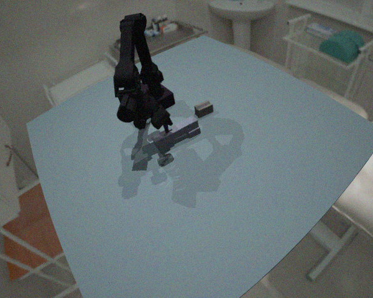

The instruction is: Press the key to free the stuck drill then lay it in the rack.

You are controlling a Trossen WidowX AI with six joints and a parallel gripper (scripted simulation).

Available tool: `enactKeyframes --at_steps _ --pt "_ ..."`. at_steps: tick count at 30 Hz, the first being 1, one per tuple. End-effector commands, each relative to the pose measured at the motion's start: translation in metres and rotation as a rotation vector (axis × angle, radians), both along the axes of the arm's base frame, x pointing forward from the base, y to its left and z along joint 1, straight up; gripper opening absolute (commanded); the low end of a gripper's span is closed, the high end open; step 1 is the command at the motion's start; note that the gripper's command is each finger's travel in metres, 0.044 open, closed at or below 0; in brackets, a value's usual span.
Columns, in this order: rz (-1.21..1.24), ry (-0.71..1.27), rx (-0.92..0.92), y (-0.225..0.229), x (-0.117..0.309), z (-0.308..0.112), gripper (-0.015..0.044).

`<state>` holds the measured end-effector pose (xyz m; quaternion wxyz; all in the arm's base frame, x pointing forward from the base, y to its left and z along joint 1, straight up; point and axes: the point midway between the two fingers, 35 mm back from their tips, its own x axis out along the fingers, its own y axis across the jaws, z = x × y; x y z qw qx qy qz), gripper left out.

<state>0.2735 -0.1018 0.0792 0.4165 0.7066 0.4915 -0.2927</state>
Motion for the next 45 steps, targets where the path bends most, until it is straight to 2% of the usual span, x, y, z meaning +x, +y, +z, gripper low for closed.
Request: enactKeyframes --at_steps 1,7,9,45 --pt "0.981 -0.086 -0.548 0.003 -0.007 0.019 0.0000" --pt "1.446 -0.089 -0.685 0.003 -0.012 0.030 0.0000" --pt "1.498 -0.088 -0.696 0.003 -0.012 0.031 0.0000" --pt "1.498 -0.087 -0.695 0.004 -0.025 0.017 0.0000"
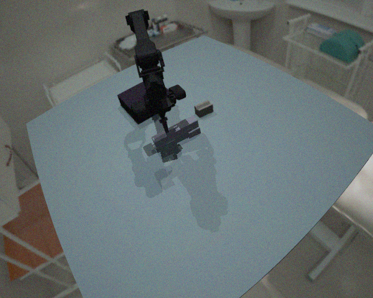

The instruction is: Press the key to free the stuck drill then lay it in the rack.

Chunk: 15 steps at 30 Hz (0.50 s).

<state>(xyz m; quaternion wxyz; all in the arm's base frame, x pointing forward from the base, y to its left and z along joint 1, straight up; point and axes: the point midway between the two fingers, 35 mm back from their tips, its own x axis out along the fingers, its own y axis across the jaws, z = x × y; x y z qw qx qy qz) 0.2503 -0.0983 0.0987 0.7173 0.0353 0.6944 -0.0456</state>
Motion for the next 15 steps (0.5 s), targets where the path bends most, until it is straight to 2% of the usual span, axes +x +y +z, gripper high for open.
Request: enactKeyframes --at_steps 1,15 --pt "0.004 0.007 -0.002 0.0001 -0.0014 -0.0029 0.0000" --pt "0.004 0.007 -0.002 0.0007 0.0051 -0.0091 0.0000"
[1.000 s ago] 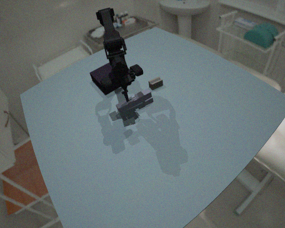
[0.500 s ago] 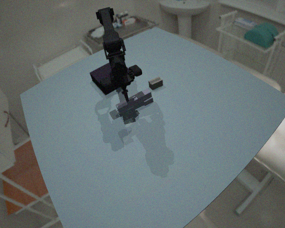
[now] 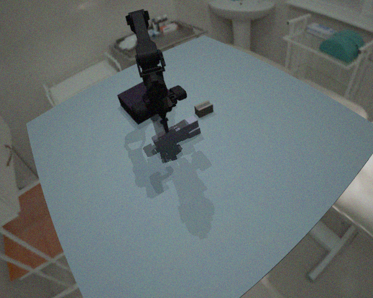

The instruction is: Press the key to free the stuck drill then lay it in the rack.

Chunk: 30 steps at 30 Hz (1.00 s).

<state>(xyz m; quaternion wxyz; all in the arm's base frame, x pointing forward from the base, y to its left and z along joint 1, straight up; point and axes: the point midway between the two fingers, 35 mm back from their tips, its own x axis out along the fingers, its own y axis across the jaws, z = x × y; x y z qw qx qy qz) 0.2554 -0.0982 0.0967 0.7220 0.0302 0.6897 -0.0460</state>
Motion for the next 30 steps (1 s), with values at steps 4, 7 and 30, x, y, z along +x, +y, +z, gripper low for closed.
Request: enactKeyframes --at_steps 4,7,30 --pt "-0.003 0.020 0.007 0.0007 0.0007 -0.0089 0.0000" --pt "-0.003 0.020 0.007 0.0008 0.0003 -0.0098 0.0000" --pt "-0.003 0.020 0.007 0.0013 -0.0049 -0.0167 0.0000"
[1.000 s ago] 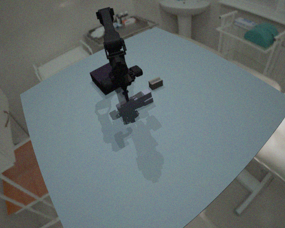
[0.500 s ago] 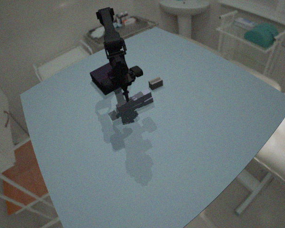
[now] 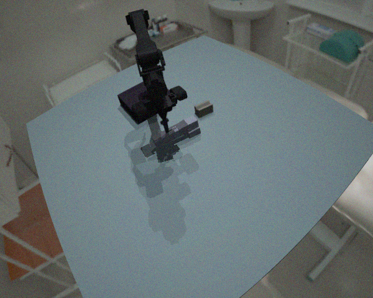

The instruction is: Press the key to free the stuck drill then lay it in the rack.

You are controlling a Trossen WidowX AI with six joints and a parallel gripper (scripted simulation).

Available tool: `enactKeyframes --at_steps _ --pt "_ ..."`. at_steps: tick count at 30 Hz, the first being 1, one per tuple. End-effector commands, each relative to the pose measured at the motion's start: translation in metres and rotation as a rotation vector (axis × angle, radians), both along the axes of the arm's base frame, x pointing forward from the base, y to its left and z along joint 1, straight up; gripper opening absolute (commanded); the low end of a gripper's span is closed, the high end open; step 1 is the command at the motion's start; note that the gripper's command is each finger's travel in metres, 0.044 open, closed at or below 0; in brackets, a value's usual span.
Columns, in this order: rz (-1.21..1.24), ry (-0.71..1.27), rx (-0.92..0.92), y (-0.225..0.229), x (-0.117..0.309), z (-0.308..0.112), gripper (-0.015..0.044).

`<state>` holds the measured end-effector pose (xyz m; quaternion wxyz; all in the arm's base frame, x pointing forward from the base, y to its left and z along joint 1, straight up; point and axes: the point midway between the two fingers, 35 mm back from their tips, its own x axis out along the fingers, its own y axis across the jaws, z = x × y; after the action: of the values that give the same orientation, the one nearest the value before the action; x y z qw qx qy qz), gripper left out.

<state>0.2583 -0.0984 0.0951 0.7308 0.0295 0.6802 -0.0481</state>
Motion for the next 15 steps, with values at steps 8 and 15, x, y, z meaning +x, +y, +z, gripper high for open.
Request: enactKeyframes --at_steps 8,15 --pt "-0.001 0.046 0.012 0.0017 -0.0082 -0.0183 0.0000" --pt "-0.001 0.046 0.012 0.0018 -0.0083 -0.0213 0.0000"
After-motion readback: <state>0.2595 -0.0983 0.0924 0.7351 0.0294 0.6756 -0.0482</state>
